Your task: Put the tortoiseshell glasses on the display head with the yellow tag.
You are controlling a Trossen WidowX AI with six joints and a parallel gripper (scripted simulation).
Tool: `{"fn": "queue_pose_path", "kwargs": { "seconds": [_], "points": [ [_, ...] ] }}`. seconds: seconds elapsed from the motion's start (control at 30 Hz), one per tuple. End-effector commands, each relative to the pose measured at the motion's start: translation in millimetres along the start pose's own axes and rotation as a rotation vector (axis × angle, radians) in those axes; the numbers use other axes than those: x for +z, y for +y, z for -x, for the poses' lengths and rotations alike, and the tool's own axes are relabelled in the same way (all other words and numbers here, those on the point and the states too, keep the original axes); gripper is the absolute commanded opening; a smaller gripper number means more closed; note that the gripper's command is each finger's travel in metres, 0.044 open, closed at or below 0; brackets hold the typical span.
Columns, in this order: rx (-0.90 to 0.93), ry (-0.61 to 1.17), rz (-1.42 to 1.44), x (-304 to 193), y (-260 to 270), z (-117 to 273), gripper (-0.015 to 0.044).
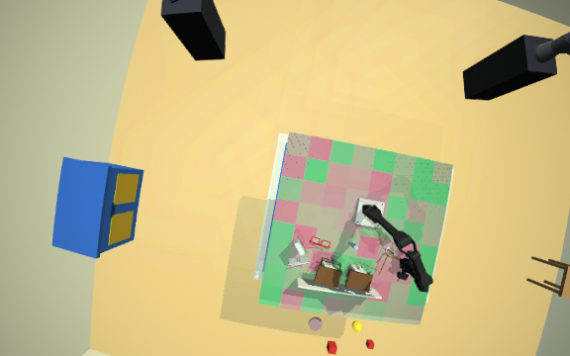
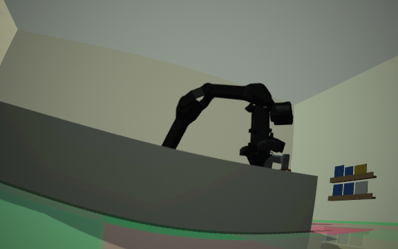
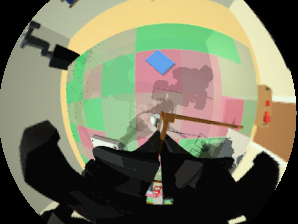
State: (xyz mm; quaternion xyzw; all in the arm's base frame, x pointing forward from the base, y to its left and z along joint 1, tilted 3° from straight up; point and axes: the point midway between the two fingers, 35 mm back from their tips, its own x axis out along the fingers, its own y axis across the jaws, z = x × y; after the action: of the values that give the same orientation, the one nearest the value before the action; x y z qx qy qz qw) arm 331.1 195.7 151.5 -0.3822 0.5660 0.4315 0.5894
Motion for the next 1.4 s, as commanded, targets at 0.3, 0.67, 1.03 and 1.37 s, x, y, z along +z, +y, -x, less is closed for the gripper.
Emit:
{"fn": "queue_pose_path", "kwargs": {
  "seconds": [0.3, 0.67, 1.03, 1.37],
  "points": [
    [0.015, -0.085, 0.044, -59, -35, 19, 0.0],
    [-0.004, -0.161, 0.082, -113, -55, 34, 0.0],
    [-0.051, -0.232, 0.122, -168, -65, 48, 0.0],
    [-0.119, -0.286, 0.16, -215, -65, 59, 0.0]
  ]
}}
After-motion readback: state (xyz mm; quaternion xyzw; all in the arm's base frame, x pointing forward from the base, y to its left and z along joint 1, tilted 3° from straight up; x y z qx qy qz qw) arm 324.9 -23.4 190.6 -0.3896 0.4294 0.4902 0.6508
